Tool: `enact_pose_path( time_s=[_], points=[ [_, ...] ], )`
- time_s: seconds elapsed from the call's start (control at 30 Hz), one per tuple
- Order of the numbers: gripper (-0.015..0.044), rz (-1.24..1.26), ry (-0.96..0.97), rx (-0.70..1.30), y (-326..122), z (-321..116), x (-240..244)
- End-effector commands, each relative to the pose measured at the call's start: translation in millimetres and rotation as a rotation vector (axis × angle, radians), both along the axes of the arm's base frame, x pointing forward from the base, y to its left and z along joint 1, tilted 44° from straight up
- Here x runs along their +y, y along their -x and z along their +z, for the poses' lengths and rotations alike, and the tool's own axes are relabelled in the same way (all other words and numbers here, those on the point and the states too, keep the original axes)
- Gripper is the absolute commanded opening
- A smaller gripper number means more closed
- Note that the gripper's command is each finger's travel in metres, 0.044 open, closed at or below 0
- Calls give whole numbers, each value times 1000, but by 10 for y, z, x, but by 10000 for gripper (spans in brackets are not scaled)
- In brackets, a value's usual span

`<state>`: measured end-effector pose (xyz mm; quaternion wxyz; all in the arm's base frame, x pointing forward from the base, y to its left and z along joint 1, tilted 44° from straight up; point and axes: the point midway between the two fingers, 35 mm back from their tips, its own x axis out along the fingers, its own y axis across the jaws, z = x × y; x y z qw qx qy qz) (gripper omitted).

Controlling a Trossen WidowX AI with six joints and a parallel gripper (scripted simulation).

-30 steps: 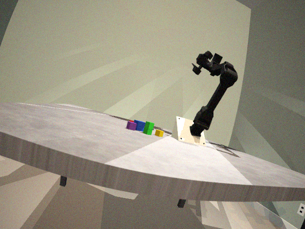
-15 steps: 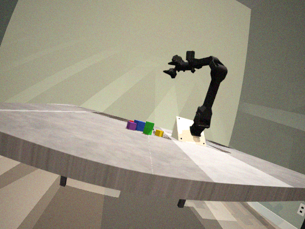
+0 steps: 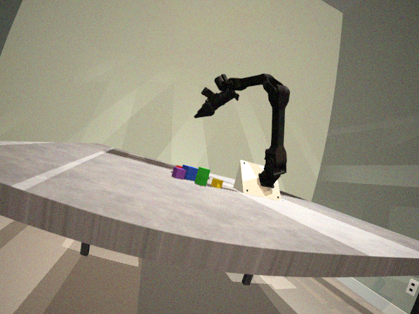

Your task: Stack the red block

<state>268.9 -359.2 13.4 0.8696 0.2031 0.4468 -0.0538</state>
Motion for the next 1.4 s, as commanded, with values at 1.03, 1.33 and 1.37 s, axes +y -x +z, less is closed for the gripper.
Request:
enact_pose_path(
  time_s=[1.03, 1.33, 1.37],
  points=[
    [440, 55, -693, 616, -588, -633, 2011],
    [440, 56, -694, 615, -618, -879, 2259],
    [440, 56, -694, 615, -620, -879, 2260]
  ],
)
